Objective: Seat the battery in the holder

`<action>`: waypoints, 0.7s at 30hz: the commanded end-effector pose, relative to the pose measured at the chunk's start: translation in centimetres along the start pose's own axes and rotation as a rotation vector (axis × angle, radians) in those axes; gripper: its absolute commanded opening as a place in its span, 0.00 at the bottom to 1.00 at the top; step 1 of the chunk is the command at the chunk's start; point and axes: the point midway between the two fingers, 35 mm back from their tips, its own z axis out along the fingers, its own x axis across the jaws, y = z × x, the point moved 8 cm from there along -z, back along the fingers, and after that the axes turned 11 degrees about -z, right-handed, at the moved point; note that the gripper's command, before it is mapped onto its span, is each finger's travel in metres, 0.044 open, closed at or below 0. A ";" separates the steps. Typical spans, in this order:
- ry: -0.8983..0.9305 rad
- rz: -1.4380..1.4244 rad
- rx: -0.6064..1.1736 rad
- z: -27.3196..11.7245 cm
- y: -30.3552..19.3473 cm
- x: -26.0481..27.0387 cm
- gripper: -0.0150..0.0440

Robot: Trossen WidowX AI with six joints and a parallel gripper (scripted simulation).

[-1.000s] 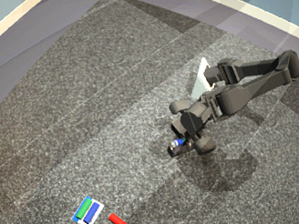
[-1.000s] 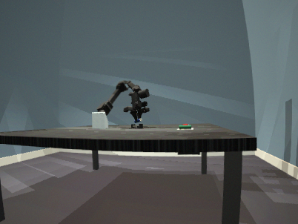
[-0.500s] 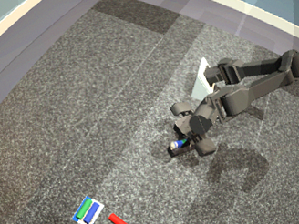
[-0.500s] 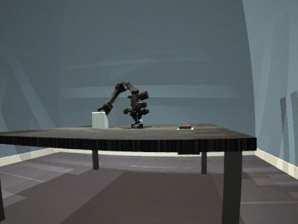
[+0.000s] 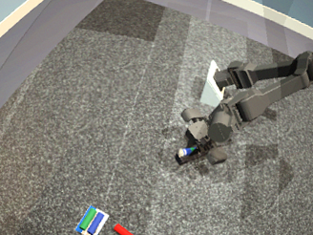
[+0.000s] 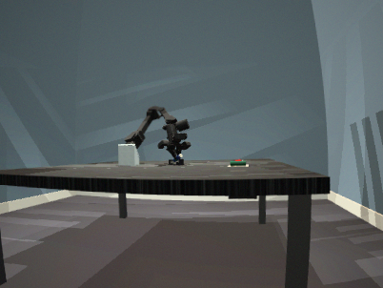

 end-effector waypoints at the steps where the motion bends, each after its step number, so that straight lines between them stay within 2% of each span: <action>1: -0.012 0.007 -0.031 0.1 -0.5 0.0 0.36; 21: -0.022 0.016 -0.115 0.3 -2.1 0.4 0.36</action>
